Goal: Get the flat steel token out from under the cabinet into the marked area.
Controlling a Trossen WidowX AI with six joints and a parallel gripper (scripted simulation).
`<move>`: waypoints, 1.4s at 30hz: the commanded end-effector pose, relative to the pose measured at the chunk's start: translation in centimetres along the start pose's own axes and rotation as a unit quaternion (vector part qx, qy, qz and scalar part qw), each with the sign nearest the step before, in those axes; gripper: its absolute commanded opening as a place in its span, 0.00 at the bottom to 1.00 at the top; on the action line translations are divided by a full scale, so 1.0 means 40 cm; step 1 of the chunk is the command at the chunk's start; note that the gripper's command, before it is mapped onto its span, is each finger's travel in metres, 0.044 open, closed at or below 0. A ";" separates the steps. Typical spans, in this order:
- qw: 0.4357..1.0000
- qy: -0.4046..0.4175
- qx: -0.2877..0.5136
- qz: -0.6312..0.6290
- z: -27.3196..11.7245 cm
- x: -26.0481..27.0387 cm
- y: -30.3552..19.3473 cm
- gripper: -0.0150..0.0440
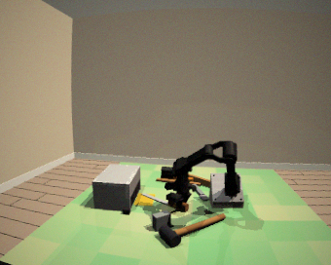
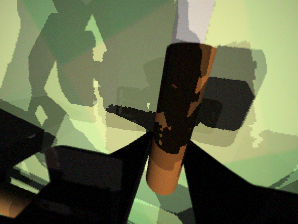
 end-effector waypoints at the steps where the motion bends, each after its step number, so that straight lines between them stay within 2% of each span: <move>1: 1.000 0.000 -0.002 0.000 -0.004 -0.010 0.009 0.25; 42: 1.000 -0.001 -0.003 0.000 -0.004 -0.138 0.068 0.25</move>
Point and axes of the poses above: the point midway between the two fingers, 35 mm back from their tips, its own z axis out along the fingers, its own x axis across the jaws, y = z × x, the point moved 7 cm from there along -z, back along the fingers, and after that the axes turned 4 degrees about -z, right-handed, at the moved point
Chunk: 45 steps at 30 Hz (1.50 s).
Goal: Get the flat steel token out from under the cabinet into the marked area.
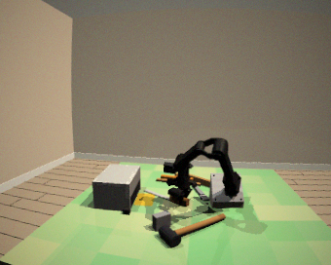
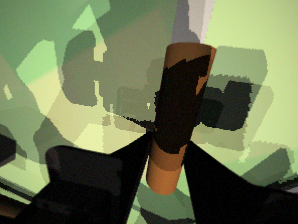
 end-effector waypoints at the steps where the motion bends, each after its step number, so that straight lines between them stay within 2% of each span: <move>1: 1.000 -0.001 -0.002 0.000 -0.004 -0.013 0.007 0.25; 45: 1.000 -0.002 -0.003 0.000 -0.005 -0.124 0.055 0.25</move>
Point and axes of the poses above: the point midway between the two fingers, 35 mm back from their tips, its own z axis out along the fingers, its own x axis across the jaws, y = z × x, the point moved 7 cm from there along -z, back along the fingers, and after that the axes turned 4 degrees about -z, right-handed, at the moved point
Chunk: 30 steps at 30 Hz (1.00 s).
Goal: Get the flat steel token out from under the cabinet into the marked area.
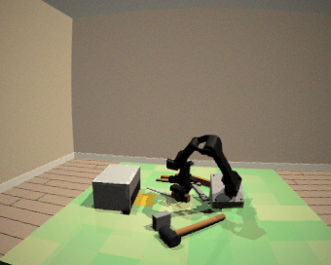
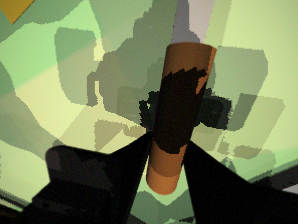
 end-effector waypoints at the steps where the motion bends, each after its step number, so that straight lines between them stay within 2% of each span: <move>1: 1.000 -0.002 -0.003 0.000 -0.004 -0.012 0.007 0.25; 30: 1.000 -0.003 -0.003 0.000 -0.005 -0.097 0.038 0.25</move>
Point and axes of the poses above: the point midway between the two fingers, 35 mm back from their tips, its own z axis out along the fingers, its own x axis across the jaws, y = z × x, the point moved 7 cm from there along -z, back along the fingers, and after that the axes turned 4 degrees about -z, right-handed, at the moved point
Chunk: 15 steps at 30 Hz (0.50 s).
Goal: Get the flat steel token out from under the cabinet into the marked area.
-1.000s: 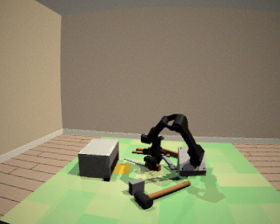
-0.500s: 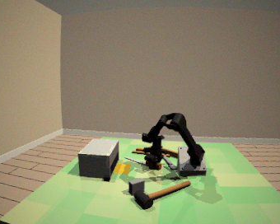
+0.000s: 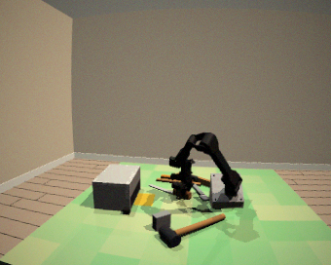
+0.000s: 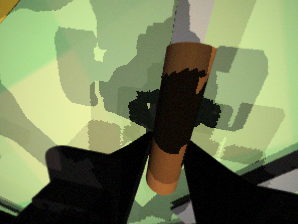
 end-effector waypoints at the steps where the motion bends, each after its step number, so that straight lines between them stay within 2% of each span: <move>1: 1.000 -0.003 -0.003 0.000 -0.004 -0.012 0.009 0.25; 15: 1.000 -0.004 -0.003 -0.001 -0.005 -0.052 0.025 0.25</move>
Point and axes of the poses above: the point midway between the two fingers, 35 mm back from their tips, its own z axis out along the fingers, its own x axis across the jaws, y = z × x, the point moved 7 cm from there along -z, back along the fingers, and after that the axes turned 4 degrees about -z, right-handed, at the moved point
